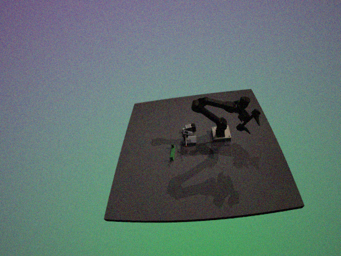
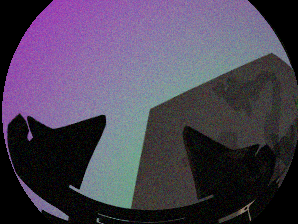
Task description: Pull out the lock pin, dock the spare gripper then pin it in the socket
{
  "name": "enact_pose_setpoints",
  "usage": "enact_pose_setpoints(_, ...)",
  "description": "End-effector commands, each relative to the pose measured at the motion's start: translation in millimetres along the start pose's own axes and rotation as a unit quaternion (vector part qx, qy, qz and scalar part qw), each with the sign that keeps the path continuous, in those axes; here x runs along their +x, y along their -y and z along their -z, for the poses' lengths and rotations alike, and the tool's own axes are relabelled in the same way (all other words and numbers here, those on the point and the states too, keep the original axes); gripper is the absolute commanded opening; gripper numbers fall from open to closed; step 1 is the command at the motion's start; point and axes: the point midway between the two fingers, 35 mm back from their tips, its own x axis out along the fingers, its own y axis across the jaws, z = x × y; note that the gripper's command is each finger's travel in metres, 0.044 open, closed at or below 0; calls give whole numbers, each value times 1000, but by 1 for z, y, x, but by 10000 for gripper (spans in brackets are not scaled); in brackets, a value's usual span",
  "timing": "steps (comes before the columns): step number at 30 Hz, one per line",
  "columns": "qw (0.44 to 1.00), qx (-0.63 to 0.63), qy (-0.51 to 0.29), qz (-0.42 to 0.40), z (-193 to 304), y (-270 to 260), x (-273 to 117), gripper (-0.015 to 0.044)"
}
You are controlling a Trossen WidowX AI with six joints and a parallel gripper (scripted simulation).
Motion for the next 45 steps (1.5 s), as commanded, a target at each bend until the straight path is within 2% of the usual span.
enact_pose_setpoints(1, 1000, -5, 1, 3, -1, 1, 1, 374)
enact_pose_setpoints(4, 997, -67, 13, 45, -14, 10, 17, 300)
enact_pose_setpoints(13, 937, -267, -6, 225, -74, 65, 62, 300)
enact_pose_setpoints(23, 823, -384, -131, 397, -148, 152, 70, 300)
enact_pose_setpoints(28, 767, -398, -219, 453, -182, 199, 53, 300)
enact_pose_setpoints(34, 714, -381, -330, 485, -217, 252, 16, 300)
enact_pose_setpoints(40, 686, -338, -430, 479, -240, 298, -38, 300)
enact_pose_setpoints(45, 685, -291, -493, 451, -251, 327, -91, 300)
